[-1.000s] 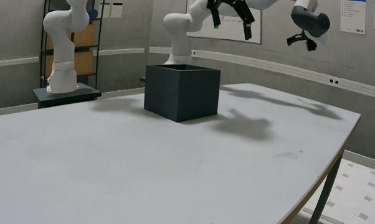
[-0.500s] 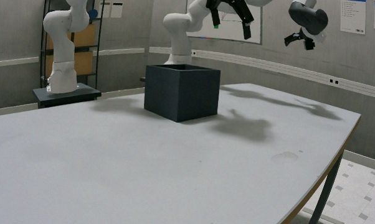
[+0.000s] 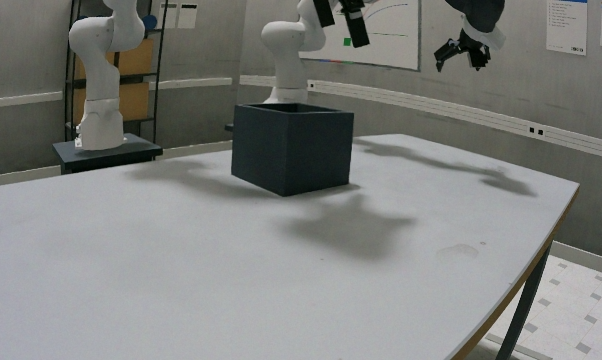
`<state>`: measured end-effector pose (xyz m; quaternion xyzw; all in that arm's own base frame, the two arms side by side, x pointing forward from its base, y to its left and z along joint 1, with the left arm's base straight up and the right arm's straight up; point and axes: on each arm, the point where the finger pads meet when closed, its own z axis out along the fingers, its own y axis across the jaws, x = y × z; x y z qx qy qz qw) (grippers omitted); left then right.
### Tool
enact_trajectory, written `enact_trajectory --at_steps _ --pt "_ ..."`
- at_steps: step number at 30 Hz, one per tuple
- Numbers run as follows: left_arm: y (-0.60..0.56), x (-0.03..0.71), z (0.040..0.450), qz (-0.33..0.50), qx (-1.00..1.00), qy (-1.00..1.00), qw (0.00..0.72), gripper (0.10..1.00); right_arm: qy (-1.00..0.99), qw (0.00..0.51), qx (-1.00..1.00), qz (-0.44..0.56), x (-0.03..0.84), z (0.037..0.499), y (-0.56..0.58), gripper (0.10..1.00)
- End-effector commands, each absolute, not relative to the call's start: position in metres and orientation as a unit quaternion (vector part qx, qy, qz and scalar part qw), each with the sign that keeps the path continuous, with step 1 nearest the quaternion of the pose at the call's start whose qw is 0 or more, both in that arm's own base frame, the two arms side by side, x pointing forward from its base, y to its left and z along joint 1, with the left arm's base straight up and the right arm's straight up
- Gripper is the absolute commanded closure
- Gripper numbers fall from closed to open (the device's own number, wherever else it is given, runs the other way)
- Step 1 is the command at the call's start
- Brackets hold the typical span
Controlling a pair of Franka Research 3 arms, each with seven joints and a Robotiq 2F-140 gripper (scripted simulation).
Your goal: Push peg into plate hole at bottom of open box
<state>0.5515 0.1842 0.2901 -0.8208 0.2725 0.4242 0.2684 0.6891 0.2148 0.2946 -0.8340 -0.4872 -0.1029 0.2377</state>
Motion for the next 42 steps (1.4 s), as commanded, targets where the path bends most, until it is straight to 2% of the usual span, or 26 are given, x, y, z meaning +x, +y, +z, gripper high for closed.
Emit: enact_trajectory --at_steps 1,9,20,42 --pt "0.158 0.549 0.28 0.378 -0.849 0.248 0.274 0.098 -0.424 0.237 -0.87 -0.086 0.691 0.297 0.185 0.098" --pt "0.113 0.538 0.271 0.341 -0.871 0.254 0.247 0.098 -0.393 0.232 -0.886 -0.084 0.695 0.3 0.157 0.098" --pt "-0.005 0.511 0.245 0.238 -0.918 0.267 0.172 0.098 -0.317 0.218 -0.92 -0.079 0.699 0.306 0.089 0.098" --pt "-0.163 0.475 0.212 0.094 -0.954 0.277 0.067 0.098 -0.177 0.195 -0.962 -0.07 0.689 0.316 -0.029 0.098"
